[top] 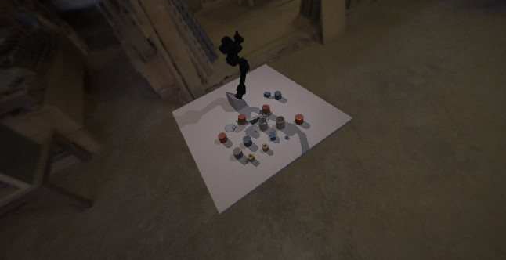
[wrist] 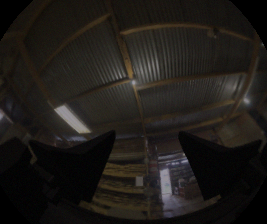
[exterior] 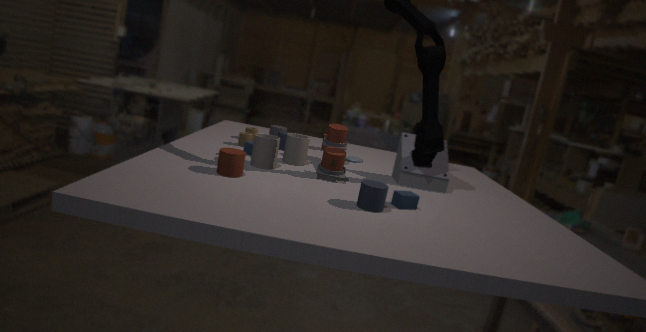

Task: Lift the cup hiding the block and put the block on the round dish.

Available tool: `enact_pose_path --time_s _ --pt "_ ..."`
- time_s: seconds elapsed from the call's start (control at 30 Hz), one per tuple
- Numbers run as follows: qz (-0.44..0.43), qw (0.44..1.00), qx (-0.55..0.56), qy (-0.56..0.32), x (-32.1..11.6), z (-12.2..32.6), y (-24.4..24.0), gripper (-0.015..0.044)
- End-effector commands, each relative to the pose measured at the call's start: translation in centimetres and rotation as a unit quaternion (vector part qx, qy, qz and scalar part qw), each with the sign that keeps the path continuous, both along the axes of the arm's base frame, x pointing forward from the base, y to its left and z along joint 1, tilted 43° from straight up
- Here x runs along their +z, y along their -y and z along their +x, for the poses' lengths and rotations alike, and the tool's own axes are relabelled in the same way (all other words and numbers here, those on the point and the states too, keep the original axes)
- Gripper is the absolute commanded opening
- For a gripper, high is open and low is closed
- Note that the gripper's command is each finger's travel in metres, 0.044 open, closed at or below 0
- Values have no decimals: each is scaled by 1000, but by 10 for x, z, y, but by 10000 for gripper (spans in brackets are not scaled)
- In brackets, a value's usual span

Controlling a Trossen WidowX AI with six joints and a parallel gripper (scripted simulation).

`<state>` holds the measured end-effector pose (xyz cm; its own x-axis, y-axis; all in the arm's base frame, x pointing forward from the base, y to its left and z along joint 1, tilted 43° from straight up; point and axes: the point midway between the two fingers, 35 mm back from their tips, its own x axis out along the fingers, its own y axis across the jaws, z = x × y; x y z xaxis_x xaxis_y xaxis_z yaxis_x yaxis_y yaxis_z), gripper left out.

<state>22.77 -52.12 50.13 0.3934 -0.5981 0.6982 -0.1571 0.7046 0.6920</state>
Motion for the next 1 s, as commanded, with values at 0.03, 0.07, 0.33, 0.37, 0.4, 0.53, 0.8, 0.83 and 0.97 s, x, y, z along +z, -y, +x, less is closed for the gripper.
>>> enact_pose_path --time_s 0.03,0.07,0.33,0.37,0.4,0.53,0.8,0.83,0.97 --pt "4 1000 -4 -10 -3 1 1 440" --pt "10 1000 -9 -23 -7 2 3 440" --pt "55 987 -44 -146 -48 12 14 440" --pt "60 984 -47 -161 -53 13 15 440" --pt "66 981 -49 -177 -59 14 15 440" --pt "84 966 -57 -239 -83 16 16 440" --pt "112 923 -53 -364 -133 18 8 440" --pt "114 917 -50 -379 -139 17 6 440" --pt "122 891 -38 -437 -165 16 -4 440"
